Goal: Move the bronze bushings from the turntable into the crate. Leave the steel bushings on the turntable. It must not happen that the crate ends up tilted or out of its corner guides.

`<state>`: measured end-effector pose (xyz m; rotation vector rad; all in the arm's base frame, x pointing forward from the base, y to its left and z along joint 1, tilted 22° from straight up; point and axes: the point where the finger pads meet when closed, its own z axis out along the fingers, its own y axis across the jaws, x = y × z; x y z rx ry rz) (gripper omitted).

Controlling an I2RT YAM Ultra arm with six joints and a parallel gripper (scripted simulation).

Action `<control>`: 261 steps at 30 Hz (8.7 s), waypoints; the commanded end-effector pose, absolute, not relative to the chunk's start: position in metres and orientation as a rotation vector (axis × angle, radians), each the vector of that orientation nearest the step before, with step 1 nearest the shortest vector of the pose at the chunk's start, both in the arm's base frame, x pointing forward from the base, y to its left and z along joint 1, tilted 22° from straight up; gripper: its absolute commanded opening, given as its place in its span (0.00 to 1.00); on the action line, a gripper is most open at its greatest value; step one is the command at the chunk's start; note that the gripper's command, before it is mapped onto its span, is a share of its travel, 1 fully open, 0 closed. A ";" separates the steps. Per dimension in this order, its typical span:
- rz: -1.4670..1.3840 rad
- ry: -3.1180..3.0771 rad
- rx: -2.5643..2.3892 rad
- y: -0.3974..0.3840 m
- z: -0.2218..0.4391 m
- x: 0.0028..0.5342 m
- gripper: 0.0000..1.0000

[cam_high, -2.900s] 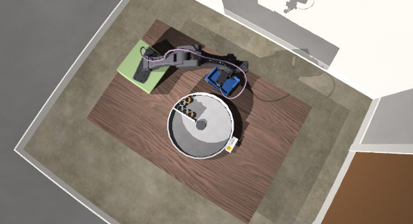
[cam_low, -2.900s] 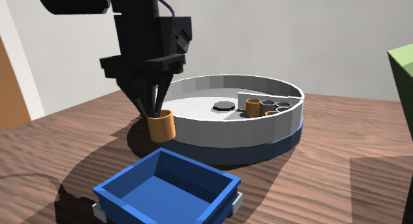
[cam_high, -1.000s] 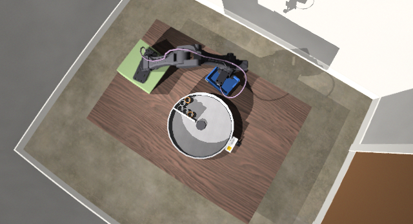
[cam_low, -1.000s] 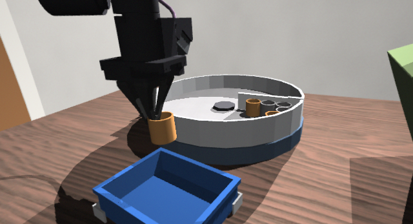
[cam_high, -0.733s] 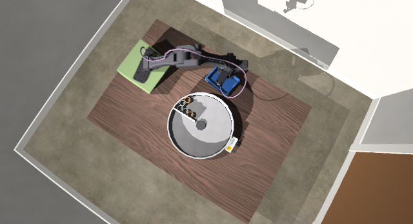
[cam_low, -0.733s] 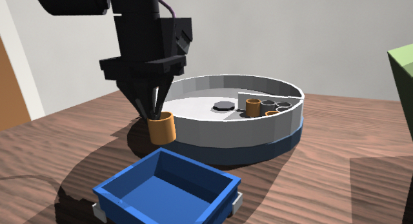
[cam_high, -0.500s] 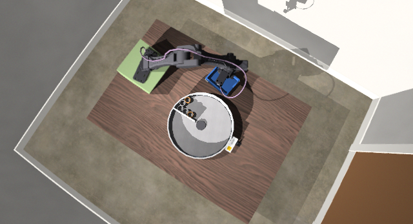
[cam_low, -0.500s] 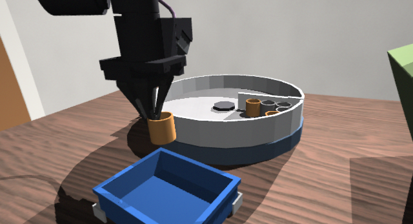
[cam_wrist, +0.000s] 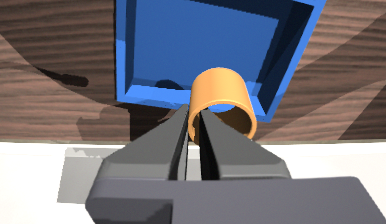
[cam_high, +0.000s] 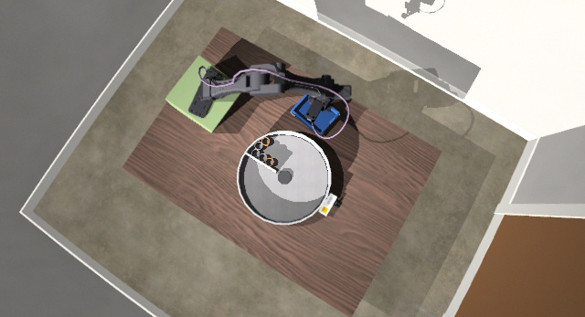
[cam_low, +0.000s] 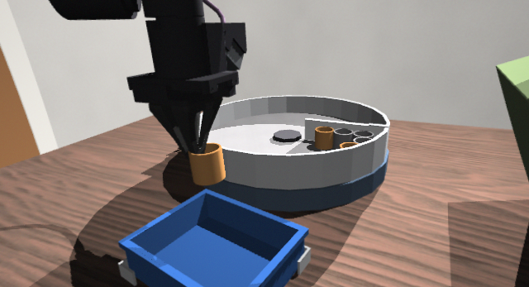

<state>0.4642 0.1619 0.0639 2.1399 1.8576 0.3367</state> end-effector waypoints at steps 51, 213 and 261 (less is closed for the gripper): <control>0.354 1.845 2.118 0.165 0.076 0.460 0.00; 0.368 1.820 2.124 0.160 -0.004 0.505 0.00; 0.387 1.822 2.124 0.161 -0.017 0.518 0.00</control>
